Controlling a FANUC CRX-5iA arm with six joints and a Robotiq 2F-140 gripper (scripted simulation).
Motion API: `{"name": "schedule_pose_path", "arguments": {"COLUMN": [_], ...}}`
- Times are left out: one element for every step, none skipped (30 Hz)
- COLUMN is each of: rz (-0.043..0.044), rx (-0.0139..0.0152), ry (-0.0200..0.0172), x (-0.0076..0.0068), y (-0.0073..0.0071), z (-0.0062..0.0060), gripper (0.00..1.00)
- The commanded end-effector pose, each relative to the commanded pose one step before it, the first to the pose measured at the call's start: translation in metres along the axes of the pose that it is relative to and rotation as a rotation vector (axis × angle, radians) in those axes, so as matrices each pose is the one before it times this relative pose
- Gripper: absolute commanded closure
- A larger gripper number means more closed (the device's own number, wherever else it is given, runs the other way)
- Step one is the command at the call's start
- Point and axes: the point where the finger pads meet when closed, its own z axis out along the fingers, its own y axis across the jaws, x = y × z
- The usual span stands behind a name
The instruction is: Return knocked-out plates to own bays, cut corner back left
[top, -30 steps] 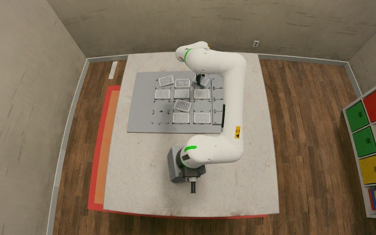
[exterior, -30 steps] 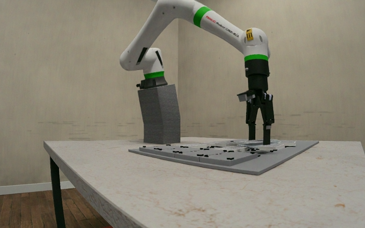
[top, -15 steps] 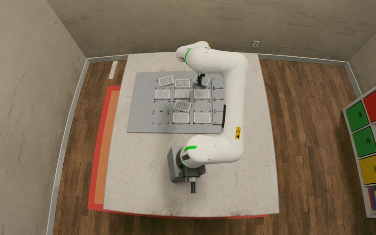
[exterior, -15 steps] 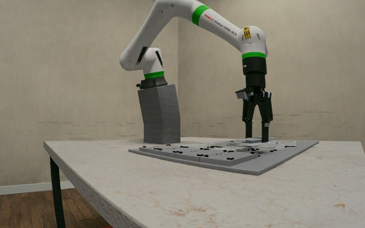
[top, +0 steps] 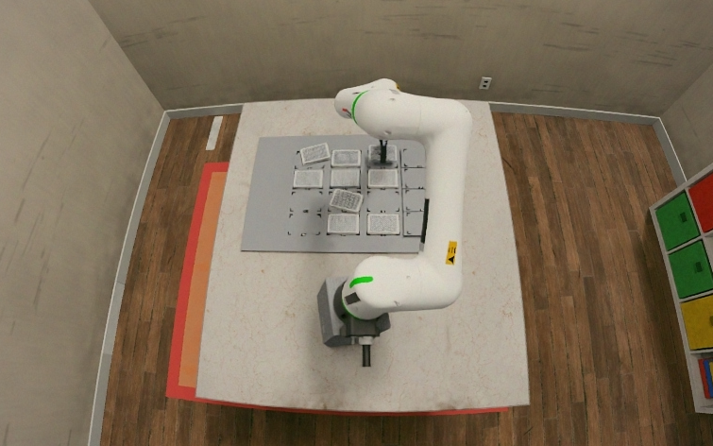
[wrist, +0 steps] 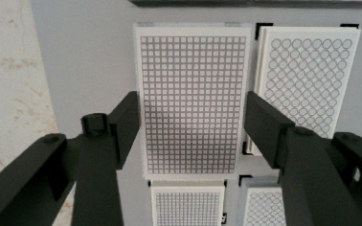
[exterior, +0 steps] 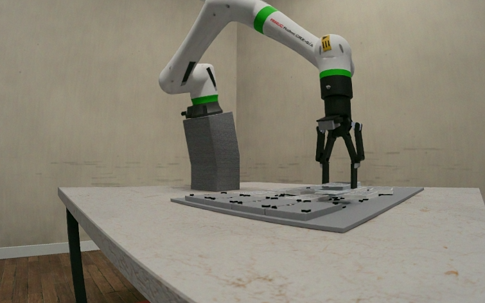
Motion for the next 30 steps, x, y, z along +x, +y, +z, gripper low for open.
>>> {"name": "schedule_pose_path", "arguments": {"rz": [-0.00054,0.0,0.0,0.0,0.0,0.0,0.0,0.0,0.0,0.0,0.0,0.0,0.0,0.0,0.0,0.0,0.0,0.0,0.0,0.0,0.0,0.0,0.0,0.0,0.0,0.0,0.0,0.0,0.0,0.0], "rx": [0.00043,0.0,0.0,0.0,0.0,0.0,0.0,0.0,0.0,0.0,-0.00001,0.0,0.0,0.0,0.0,0.0,0.0,0.0,0.0,0.0,0.0,0.0,0.0,0.0,0.0,0.0,0.0,0.0,0.0,0.0], "ry": [-0.00062,0.0,0.0,0.0,0.0,0.0,0.0,0.0,0.0,-0.00001,-0.00001,0.0,0.0,0.0,0.0,0.0,0.0,0.0,0.0,0.00001,0.0,0.0,0.0,0.0,0.0,0.0,0.0,0.0,0.0,0.00001], "x": [-0.00001,0.0,-0.00003,-0.00003,-0.00003,-0.00003,-0.00003,-0.00003,-0.00003,-0.00003,-0.00002,-0.00002,-0.00001,-0.00001,-0.00002,-0.00002,-0.00002,0.0,0.0,-0.00002,-0.00002,-0.00002,-0.00001,-0.00001,-0.00001,-0.00001,-0.00001,-0.00001,-0.00001,-0.00001], "y": [-0.00074,0.0,-0.00005,-0.00005,-0.00006,-0.00005,-0.00005,-0.00005,-0.00004,-0.00003,-0.00006,-0.00006,-0.00005,-0.00004,-0.00004,-0.00003,-0.00003,0.0,0.0,-0.00005,-0.00001,-0.00001,-0.00002,-0.00002,-0.00002,-0.00002,-0.00002,-0.00002,-0.00002,-0.00003], "z": [-0.00075,0.0,0.0,0.0,0.0,0.0,0.0,0.0,0.00132,0.00132,0.00133,0.00133,0.00133,0.00133,0.00133,0.00133,0.00133,0.0,0.0,0.00135,0.00132,0.00133,0.00133,0.00133,0.00133,0.00133,0.00133,0.00133,0.00133,0.00003], "gripper": [0.9,0.9,0.9,0.9,0.9,0.9,0.9,0.9,0.9,0.9,0.9,0.9,0.9,0.9,0.9,0.9,0.9,0.9,0.9,0.9,0.9,0.9,0.9,0.9,0.9,0.9,0.9,0.9,0.9,0.9]}}
